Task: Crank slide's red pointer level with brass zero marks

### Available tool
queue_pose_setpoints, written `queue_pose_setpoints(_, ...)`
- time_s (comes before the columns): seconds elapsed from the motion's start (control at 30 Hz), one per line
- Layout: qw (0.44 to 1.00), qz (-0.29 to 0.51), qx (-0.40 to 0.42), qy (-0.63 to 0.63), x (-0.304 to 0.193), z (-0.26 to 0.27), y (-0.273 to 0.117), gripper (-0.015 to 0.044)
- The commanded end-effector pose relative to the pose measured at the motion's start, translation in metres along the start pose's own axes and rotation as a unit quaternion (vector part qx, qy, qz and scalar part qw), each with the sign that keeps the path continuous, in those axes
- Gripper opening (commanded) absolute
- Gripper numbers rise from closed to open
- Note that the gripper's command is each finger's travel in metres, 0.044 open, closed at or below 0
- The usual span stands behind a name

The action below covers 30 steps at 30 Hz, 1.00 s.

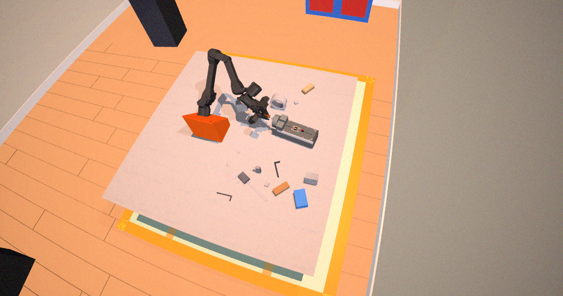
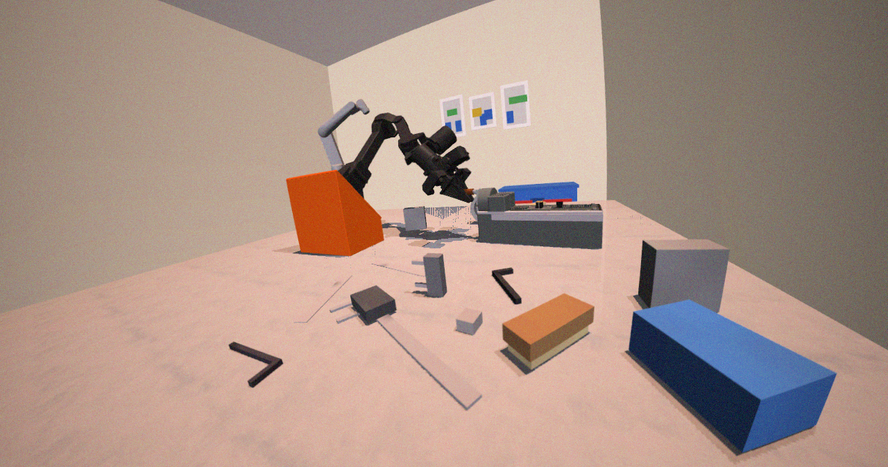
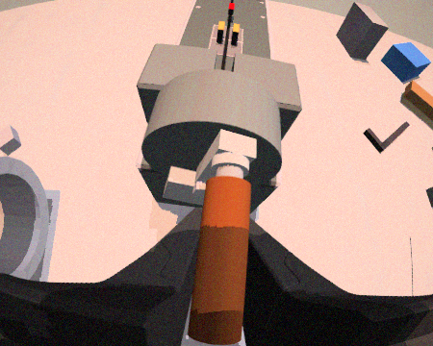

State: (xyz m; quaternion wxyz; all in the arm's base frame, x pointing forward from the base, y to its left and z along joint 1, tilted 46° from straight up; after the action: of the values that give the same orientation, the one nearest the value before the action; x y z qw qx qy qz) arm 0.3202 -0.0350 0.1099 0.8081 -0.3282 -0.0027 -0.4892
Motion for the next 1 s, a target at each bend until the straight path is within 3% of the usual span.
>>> queue_pose_setpoints(0.0, 1.0, -0.002, -0.012, 0.005, -0.0004, -0.0074, 0.0013, 0.0)
queue_pose_setpoints(0.97, 1.0, -0.002, -0.012, 0.005, -0.0029, -0.0144, 0.0051, 0.0)
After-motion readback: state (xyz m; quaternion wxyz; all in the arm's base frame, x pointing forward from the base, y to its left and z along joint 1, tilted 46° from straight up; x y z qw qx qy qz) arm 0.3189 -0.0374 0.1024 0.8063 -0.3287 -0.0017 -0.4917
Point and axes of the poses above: the point midway between the two fingers, 35 mm back from their tips, its own y axis out along the fingers, its own z axis across the jaws, x = y × z, the point moved 7 cm from there along -y, back along the fingers, and after that the axes turned 9 degrees about y, right-handed, at the moved point
